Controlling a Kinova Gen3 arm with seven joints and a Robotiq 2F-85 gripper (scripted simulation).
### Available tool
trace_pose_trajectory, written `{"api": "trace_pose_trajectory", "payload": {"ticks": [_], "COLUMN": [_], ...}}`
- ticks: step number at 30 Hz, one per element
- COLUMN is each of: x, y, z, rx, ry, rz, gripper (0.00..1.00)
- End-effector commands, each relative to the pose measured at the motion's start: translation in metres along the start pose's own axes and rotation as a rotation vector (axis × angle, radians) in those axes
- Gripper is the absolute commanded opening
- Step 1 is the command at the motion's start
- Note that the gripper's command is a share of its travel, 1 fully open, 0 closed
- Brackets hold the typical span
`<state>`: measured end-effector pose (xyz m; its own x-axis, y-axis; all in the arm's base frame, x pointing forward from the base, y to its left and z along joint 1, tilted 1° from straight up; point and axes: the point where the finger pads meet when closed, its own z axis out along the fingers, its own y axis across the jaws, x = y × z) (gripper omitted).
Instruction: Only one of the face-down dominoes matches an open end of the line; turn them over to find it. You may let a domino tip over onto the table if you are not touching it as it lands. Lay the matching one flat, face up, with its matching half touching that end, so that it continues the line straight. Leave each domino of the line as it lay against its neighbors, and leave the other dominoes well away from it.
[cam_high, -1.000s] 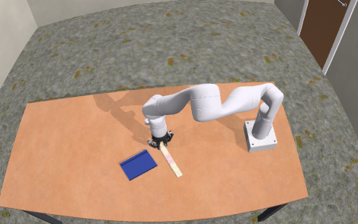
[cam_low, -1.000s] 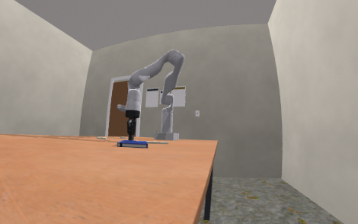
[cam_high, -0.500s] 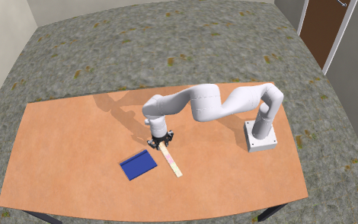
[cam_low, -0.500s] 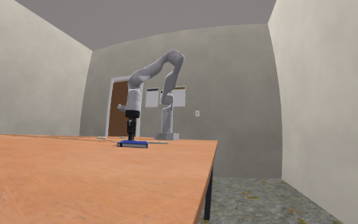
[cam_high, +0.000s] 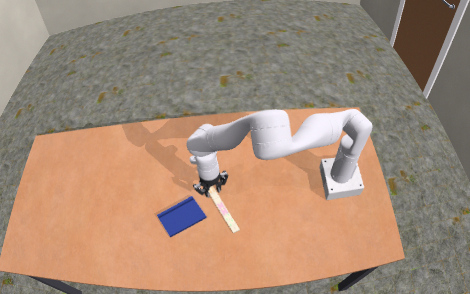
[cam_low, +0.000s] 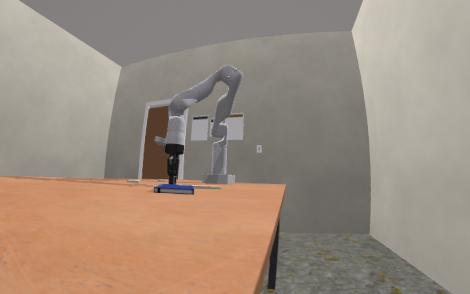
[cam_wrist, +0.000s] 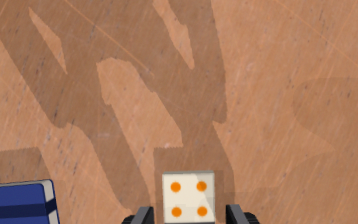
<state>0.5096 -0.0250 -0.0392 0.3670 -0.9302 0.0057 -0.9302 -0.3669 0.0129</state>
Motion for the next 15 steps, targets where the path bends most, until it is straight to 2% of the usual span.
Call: {"api": "trace_pose_trajectory", "payload": {"ticks": [1,10,15], "x": [-0.002,-0.021,-0.025], "y": [-0.001,-0.001,-0.001], "z": [-0.005,-0.041,-0.048], "rx": [0.002,0.002,0.002], "ry": [0.0,0.0,0.0], "rz": [0.0,0.0,0.0], "gripper": [0.49,0.49,0.49]}}
